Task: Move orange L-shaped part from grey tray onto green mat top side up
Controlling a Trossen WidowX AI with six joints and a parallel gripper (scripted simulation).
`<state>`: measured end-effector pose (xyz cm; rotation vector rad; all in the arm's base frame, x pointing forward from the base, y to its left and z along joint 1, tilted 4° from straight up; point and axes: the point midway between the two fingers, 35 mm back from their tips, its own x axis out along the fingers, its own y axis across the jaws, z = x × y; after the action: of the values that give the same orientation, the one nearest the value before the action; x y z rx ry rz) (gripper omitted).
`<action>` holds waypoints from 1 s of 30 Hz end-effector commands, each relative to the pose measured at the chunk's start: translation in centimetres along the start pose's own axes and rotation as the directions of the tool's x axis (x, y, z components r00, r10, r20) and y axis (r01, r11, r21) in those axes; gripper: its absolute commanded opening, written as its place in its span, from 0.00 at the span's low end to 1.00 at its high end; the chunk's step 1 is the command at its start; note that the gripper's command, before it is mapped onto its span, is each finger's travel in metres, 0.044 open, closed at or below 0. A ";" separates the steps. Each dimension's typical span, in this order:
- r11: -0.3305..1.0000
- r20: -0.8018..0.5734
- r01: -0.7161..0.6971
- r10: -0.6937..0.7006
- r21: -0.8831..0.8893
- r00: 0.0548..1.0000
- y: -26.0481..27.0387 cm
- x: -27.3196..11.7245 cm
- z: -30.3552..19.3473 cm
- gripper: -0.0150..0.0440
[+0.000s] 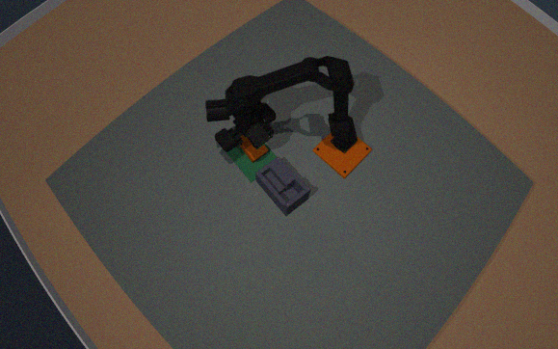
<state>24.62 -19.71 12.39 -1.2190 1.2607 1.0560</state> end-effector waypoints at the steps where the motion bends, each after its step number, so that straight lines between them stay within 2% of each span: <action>1: 1.000 -0.002 0.006 -0.006 -0.001 1.000 -0.3 -1.7 -0.2 0.83; 3: 1.000 -0.001 0.006 -0.006 -0.002 1.000 -0.4 -3.4 -0.2 0.92; 8: 1.000 0.002 0.007 -0.007 -0.004 1.000 -0.1 -8.4 0.0 0.93; 30: 1.000 -0.009 0.016 -0.016 -0.005 1.000 -0.1 -8.1 -0.1 0.93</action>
<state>24.27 -19.23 20.47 -1.2363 1.2539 1.0436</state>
